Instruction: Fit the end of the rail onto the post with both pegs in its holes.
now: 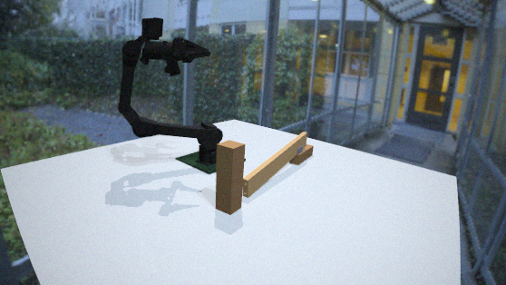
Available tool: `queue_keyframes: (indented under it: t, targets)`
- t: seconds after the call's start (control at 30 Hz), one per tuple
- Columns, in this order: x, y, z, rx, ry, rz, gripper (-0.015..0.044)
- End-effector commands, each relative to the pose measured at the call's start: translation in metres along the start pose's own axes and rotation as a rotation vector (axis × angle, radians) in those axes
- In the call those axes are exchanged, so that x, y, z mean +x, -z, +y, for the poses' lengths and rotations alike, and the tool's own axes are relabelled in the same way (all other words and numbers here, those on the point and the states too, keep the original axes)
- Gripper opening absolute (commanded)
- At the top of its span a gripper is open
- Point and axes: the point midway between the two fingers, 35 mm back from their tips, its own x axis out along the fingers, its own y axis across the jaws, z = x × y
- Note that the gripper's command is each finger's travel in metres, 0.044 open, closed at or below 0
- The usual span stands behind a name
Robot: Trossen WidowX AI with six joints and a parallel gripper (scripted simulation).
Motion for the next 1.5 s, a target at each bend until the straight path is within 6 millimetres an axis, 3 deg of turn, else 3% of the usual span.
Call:
queue_keyframes:
  t: [0.0, 0.33, 0.67, 1.03, 1.37, 1.4, 1.47]
  targets:
    - [0.001, 0.000, -0.001, -0.018, -0.003, -0.005, 0.0426]
    - [0.081, 0.003, -0.035, -0.984, 0.004, -0.353, 0.0440]
    - [0.168, -0.034, -0.029, -1.826, 0.411, -0.697, 0.0440]
    - [0.214, -0.081, 0.000, -2.329, 0.996, -0.741, 0.0440]
    - [0.237, -0.133, 0.034, -2.618, 1.617, -0.483, 0.0440]
    - [0.238, -0.139, 0.037, 2.613, -1.665, 0.435, 0.0440]
    - [0.240, -0.151, 0.044, 2.514, -1.701, 0.319, 0.0440]
